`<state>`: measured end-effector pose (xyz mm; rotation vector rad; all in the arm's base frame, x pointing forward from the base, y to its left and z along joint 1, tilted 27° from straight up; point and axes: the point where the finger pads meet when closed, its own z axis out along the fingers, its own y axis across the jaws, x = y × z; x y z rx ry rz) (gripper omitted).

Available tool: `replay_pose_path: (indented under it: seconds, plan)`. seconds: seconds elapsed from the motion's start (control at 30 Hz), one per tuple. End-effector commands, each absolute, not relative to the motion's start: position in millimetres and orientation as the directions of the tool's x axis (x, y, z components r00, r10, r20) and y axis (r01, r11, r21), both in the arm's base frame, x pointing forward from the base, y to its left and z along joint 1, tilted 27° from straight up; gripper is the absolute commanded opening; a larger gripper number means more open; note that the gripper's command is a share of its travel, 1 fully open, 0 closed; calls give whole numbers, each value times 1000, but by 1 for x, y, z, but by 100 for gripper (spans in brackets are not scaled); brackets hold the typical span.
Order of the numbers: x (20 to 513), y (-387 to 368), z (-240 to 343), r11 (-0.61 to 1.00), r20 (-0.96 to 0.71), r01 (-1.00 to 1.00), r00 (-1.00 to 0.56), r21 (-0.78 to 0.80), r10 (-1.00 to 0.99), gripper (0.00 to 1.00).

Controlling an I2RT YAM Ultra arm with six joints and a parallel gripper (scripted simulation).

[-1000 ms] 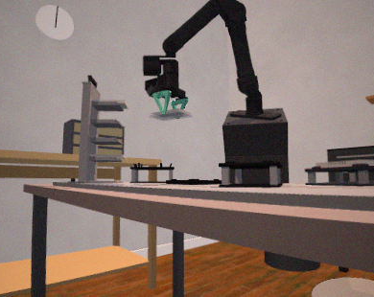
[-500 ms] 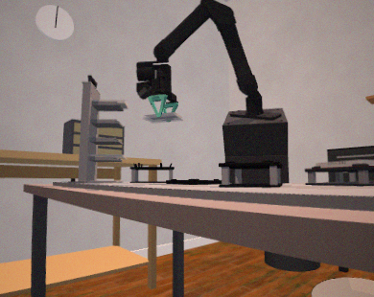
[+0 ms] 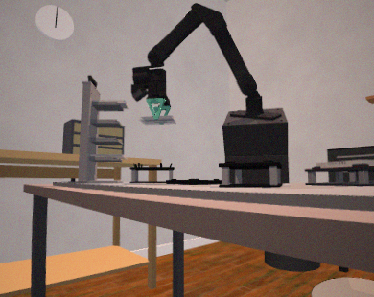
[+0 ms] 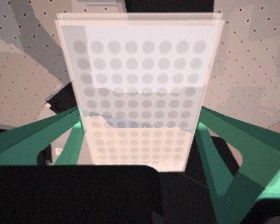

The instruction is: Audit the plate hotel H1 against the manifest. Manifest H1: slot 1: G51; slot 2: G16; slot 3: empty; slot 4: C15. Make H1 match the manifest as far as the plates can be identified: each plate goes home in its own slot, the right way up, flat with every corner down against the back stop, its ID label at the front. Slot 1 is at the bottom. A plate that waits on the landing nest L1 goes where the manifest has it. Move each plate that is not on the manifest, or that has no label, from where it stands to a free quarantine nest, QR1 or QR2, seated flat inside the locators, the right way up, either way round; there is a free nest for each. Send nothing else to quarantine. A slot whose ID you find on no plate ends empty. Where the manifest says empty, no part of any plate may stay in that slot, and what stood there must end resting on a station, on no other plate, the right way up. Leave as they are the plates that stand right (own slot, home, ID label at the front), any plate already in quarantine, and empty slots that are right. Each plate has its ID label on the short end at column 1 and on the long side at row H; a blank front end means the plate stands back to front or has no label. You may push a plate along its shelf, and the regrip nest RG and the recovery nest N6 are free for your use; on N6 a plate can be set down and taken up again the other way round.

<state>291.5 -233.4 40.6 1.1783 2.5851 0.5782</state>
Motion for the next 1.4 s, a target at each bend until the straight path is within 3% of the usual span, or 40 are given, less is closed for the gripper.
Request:
replay_pose_path:
  seconds: [0.0, 0.5, 1.37]
  plan:
    - [289, -251, 47, 691, -141, 579, -713, 433, 686, 86]
    - [279, -290, 33, 736, -171, 529, -751, 421, 638, 86]
    - [295, -283, -3, 736, -171, 529, -751, 422, 638, 86]
